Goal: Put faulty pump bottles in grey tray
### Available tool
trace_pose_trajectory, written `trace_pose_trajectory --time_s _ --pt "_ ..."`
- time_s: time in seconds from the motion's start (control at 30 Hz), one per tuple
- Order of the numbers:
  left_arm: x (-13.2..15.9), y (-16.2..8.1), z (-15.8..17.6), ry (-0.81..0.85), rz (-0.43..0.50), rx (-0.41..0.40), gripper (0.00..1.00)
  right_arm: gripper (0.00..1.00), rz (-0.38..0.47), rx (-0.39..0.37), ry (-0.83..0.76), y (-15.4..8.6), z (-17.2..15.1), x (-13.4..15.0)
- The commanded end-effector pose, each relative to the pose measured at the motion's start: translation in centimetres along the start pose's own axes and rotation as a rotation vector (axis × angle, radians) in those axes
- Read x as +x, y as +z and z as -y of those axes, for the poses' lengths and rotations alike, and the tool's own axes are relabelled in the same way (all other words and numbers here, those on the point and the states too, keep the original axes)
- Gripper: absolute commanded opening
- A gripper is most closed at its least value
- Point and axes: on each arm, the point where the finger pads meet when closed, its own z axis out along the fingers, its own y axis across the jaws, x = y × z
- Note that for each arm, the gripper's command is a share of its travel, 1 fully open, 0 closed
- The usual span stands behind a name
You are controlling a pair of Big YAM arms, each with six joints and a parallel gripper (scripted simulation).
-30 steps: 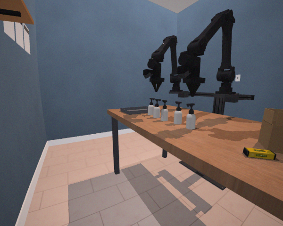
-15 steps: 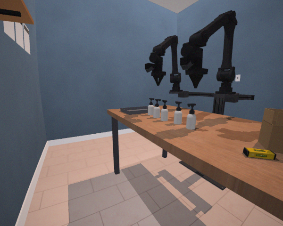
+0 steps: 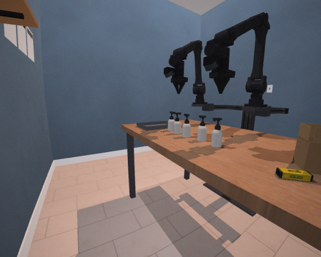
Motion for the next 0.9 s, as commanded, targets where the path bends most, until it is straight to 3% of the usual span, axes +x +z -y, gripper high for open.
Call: trace_pose_trajectory --time_s 0.0,0.2,0.23,0.33,0.53,0.67,0.7,0.77,0.87 --pt "-1.3 -0.7 -0.5 0.001 0.015 -0.001 0.0 0.0 -0.018 0.011 0.002 0.8 0.1 0.1" --pt "-0.6 0.9 0.6 -0.015 -0.006 0.001 0.0 0.0 0.003 -0.001 -0.066 1.4 -0.6 1.0" --pt "-0.1 1.6 1.0 -0.029 -0.015 0.001 0.0 0.0 0.065 -0.033 -0.094 -0.3 -1.6 -0.1" --pt "0.7 3.4 2.8 -0.048 -0.025 -0.001 0.0 0.0 0.149 -0.077 -0.189 -0.4 -3.0 1.3" --pt "0.2 5.8 6.6 -0.032 -0.004 -0.001 0.0 0.0 0.396 -0.201 -0.375 -3.0 -7.2 3.3" --pt "1.7 8.1 8.6 -0.03 -0.027 -0.005 0.0 0.0 0.577 -0.284 -0.504 -5.4 -9.6 5.2" --pt "0.6 7.9 9.3 -0.031 -0.004 0.0 0.0 0.0 0.626 -0.306 -0.538 -6.1 -10.2 5.8" --pt "0.6 7.9 9.3 -0.031 -0.004 0.0 0.0 0.0 0.626 -0.306 -0.538 -6.1 -10.2 5.8" --pt "0.8 8.9 10.5 -0.029 -0.004 0.0 0.0 0.0 0.762 -0.365 -0.624 -8.2 -11.6 7.7"
